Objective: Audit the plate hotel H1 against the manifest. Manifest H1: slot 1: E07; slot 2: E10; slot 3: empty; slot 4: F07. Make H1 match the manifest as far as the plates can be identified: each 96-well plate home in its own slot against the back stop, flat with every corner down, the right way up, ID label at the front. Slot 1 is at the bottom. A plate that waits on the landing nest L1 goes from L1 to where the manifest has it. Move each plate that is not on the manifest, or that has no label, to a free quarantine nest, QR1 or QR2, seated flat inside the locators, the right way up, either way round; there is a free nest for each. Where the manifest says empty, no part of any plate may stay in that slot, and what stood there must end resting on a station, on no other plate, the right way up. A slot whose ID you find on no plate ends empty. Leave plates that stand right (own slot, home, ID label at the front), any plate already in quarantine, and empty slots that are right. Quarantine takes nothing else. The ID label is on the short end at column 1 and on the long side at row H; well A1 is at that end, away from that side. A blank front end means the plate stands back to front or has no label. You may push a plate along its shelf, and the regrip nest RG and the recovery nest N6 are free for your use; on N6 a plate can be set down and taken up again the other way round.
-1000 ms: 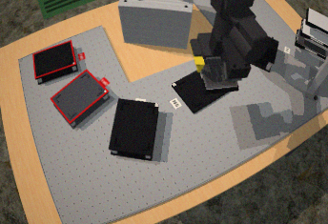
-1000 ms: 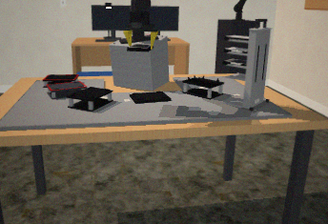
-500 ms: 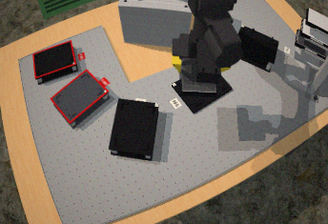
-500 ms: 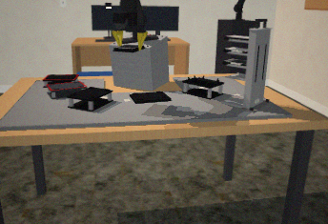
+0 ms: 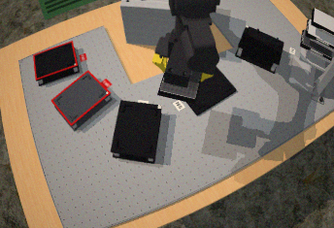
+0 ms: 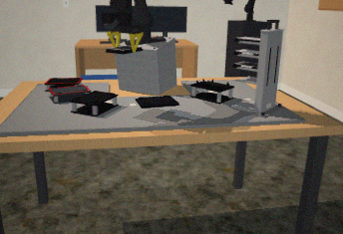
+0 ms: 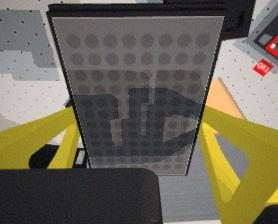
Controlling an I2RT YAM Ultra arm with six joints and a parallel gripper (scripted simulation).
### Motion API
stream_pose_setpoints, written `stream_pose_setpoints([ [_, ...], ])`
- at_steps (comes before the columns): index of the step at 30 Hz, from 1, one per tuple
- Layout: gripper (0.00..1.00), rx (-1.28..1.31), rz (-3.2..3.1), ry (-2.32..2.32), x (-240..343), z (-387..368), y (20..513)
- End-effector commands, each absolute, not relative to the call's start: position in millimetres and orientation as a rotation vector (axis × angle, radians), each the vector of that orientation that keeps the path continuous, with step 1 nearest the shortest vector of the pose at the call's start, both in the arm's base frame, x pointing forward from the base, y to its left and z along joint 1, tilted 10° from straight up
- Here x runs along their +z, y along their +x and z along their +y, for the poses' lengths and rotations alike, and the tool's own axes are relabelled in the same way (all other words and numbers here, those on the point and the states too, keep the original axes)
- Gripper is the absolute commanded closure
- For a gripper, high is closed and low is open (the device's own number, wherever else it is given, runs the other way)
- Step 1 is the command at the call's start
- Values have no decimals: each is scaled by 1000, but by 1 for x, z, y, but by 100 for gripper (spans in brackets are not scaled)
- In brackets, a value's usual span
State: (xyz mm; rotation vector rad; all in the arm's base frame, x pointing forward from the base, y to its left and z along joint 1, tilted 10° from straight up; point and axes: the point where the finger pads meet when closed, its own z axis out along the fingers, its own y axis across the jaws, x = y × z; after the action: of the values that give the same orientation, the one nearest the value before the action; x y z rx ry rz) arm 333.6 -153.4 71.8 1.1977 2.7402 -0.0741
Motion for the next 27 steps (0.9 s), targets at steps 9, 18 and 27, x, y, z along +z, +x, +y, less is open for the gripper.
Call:
stream_pose_setpoints([
  [9, 14, -64, 2652, 1245, 94, -184, 328],
  [18, 14, -68, 2655, 1246, 94, -212, 316],
  [27, 14, -66, 2676, 1256, 89, -232, 304],
])
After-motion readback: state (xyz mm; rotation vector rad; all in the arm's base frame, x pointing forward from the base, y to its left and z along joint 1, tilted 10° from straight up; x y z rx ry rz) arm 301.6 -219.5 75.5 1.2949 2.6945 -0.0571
